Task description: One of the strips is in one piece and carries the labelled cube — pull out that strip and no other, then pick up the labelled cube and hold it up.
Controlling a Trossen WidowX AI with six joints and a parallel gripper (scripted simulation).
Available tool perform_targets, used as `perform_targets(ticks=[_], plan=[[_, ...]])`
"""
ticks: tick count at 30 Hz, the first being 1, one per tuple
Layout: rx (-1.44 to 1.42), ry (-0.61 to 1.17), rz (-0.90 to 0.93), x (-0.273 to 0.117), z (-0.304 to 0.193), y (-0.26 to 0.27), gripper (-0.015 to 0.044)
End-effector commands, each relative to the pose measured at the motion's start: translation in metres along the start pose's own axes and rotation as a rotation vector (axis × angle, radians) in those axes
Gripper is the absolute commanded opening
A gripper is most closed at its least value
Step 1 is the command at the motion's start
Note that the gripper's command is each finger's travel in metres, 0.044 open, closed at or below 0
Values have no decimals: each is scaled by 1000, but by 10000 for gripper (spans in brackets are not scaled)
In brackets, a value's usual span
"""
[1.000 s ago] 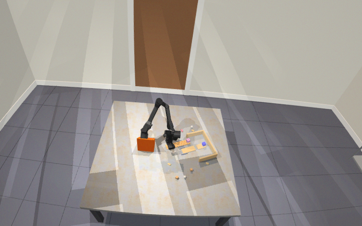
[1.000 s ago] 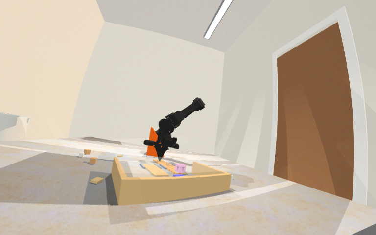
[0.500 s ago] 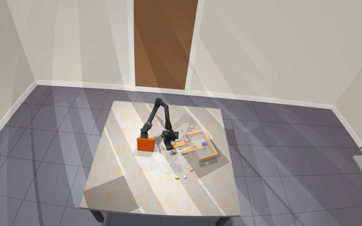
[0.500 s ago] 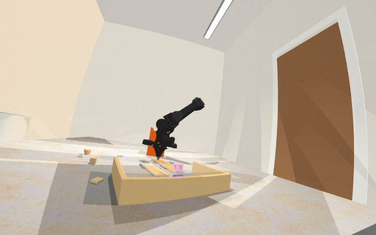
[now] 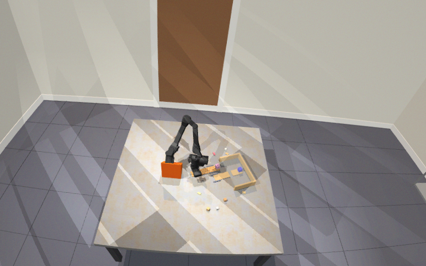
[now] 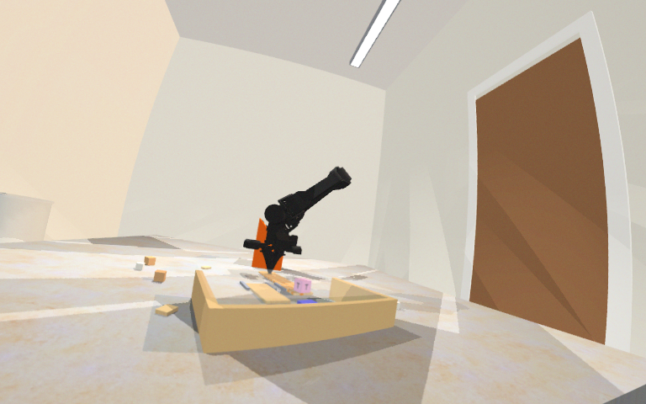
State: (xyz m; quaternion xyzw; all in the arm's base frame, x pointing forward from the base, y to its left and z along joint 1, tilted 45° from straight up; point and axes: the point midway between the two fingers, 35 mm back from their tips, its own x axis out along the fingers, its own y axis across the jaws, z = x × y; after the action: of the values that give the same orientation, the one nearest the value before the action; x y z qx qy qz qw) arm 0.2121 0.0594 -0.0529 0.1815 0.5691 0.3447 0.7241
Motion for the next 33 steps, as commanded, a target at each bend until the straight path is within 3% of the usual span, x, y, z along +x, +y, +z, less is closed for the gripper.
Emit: perform_targets(ticks=[1,30,33], plan=[[10,29,2,3,-11,2,0],[10,29,2,3,-11,2,0],[5,12,-3,-15,-1,-1,0]])
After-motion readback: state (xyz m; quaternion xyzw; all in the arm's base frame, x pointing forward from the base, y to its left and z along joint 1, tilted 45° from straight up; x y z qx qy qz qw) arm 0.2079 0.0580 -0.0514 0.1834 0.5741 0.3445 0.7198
